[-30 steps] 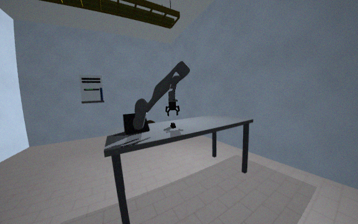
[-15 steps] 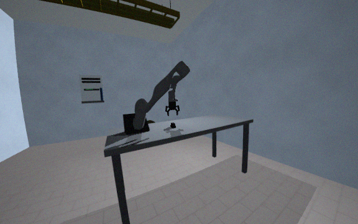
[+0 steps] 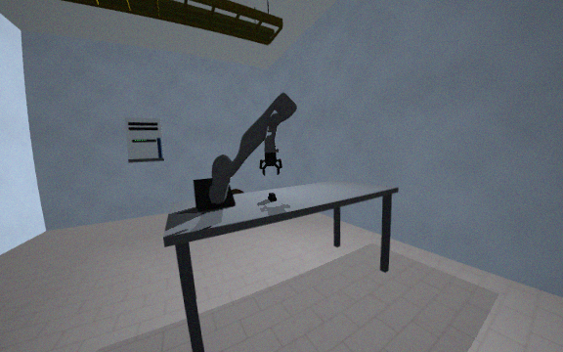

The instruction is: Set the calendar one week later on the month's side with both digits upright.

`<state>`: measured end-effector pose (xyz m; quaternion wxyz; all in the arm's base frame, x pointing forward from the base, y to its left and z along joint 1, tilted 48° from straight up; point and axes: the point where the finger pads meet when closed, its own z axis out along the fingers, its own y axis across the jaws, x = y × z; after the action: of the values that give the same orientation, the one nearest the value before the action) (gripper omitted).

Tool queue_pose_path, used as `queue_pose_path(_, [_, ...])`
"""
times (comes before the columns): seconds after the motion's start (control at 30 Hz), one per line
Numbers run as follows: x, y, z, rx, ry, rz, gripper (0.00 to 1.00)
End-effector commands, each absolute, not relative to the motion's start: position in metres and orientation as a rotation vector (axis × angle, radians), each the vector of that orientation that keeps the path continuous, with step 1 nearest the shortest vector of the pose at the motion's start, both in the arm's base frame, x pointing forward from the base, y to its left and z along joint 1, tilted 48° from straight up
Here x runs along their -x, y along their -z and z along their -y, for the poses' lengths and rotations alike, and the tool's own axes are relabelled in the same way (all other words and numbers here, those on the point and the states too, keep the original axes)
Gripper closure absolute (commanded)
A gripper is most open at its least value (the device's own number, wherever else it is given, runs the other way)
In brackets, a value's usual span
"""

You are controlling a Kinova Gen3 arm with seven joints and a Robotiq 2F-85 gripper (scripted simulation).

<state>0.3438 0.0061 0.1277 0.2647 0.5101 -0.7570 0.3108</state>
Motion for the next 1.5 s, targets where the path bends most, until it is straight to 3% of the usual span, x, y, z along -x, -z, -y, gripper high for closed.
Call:
queue_pose_path(0.0, [-0.3480, -0.1353, -0.0172, -1.389, -0.848, 2.056, 0.00])
queue_pose_path(1.47, [-0.3488, -0.1427, -0.0253, -1.389, -0.848, 2.056, 0.00])
